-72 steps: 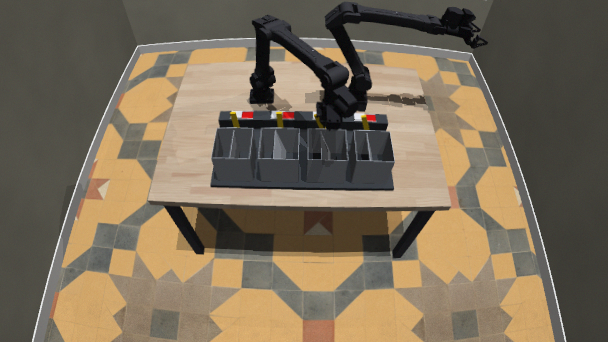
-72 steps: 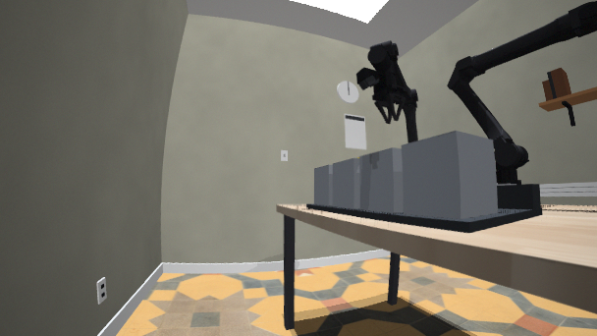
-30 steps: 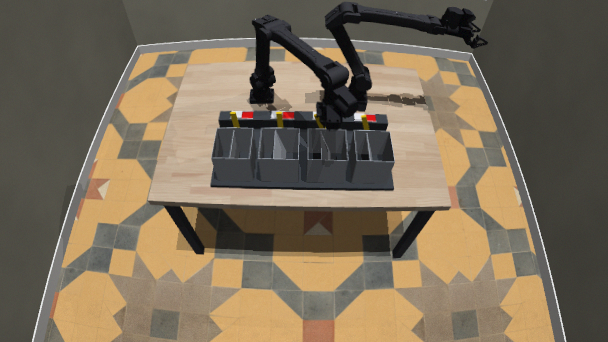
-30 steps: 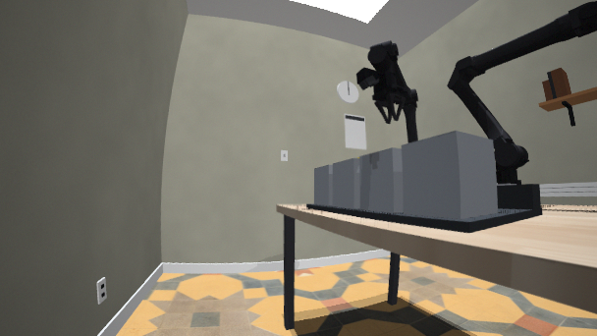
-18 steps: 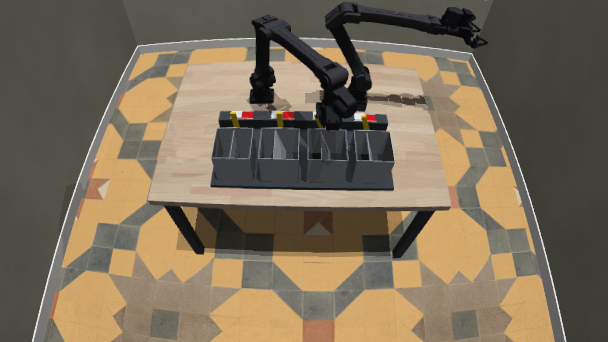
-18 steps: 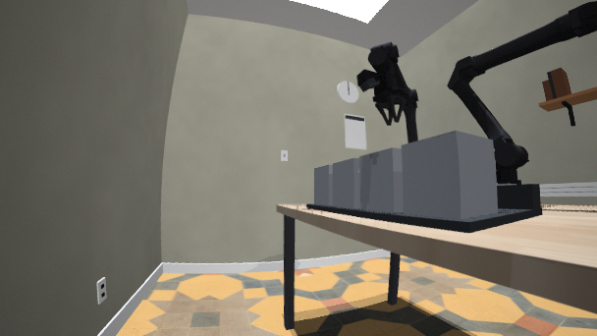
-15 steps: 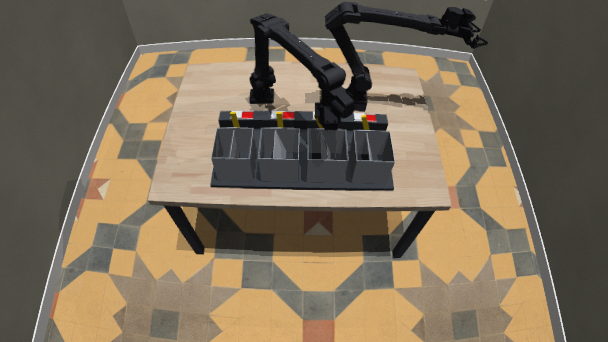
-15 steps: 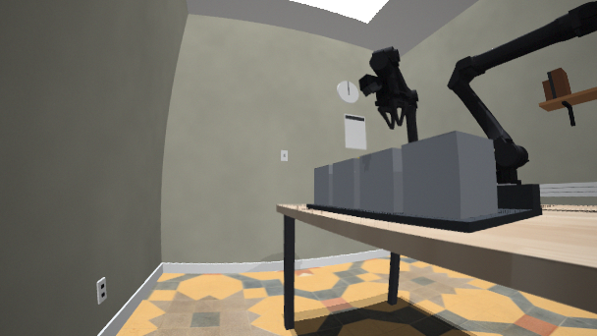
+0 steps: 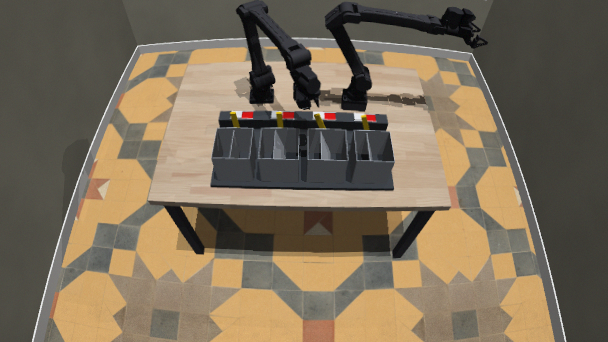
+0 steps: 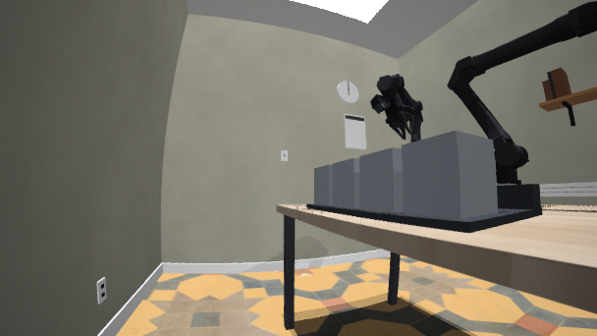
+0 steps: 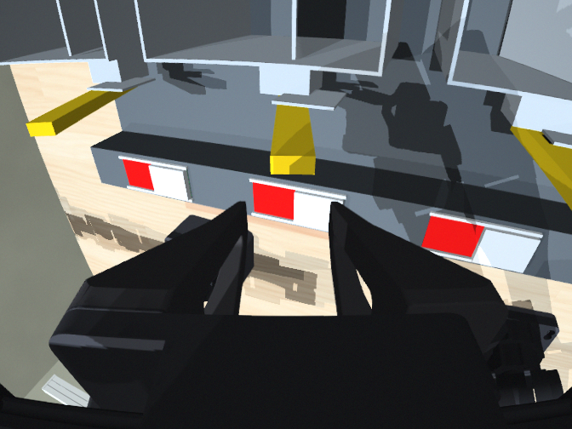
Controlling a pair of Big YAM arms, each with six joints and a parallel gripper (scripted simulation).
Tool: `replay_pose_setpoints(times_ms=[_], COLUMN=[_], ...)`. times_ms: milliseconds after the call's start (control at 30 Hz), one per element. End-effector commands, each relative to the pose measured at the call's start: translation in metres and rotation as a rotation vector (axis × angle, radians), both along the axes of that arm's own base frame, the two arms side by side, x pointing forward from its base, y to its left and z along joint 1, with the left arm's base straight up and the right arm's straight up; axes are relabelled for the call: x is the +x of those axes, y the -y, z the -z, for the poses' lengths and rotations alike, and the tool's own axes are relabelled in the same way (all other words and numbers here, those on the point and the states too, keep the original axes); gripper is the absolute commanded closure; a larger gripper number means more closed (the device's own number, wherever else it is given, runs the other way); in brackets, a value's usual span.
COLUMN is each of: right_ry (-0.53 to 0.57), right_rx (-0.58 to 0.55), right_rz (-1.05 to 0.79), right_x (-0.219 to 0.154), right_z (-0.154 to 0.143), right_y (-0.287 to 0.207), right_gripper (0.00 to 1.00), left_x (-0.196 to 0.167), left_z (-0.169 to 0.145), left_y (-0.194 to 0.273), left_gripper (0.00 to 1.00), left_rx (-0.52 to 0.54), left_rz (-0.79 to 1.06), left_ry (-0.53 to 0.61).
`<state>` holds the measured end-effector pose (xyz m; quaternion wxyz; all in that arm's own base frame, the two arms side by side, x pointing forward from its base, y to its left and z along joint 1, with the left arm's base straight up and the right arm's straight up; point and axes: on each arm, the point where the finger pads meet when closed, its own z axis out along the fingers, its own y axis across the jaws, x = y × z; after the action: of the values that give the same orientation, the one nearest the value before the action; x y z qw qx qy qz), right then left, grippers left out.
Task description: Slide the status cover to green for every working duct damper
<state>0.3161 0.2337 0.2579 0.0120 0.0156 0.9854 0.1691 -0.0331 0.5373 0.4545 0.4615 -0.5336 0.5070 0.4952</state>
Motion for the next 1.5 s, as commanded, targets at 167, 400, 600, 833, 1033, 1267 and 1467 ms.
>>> replay_pose_setpoints(times_ms=[167,400,600,833,1033,1267,1467], right_ry=[-0.006,0.012,0.004,-0.02,-0.011,-0.021,-0.021], right_rx=[-0.001,0.008,0.005,-0.003,0.001,-0.006,-0.007], right_rz=[-0.008,-0.008,-0.006,0.0,-0.007,-0.002,-0.002], right_x=[0.01,0.01,0.008,0.006,0.006,0.006,0.006], right_z=[0.006,-0.001,0.004,0.017,0.018,0.033,0.045], right_y=[-0.005,-0.005,-0.005,-0.009,-0.012,-0.015,-0.019], right_gripper=[0.64,0.64,0.64,0.64,0.64,0.64,0.64], left_x=[0.004,0.004,0.004,0.004,0.004,0.004,0.004], left_z=[-0.046,-0.046,-0.046,-0.046,-0.046,-0.046,-0.046], left_y=[-0.007,-0.007,-0.007,-0.007,-0.007,-0.007,-0.007], left_gripper=[0.0,0.0,0.0,0.0,0.0,0.0,0.0], left_rx=[0.084,0.084,0.084,0.084,0.084,0.084,0.084], left_rz=[0.007,0.007,0.007,0.007,0.007,0.007,0.007], left_ry=[0.005,0.005,0.005,0.005,0.005,0.005,0.005])
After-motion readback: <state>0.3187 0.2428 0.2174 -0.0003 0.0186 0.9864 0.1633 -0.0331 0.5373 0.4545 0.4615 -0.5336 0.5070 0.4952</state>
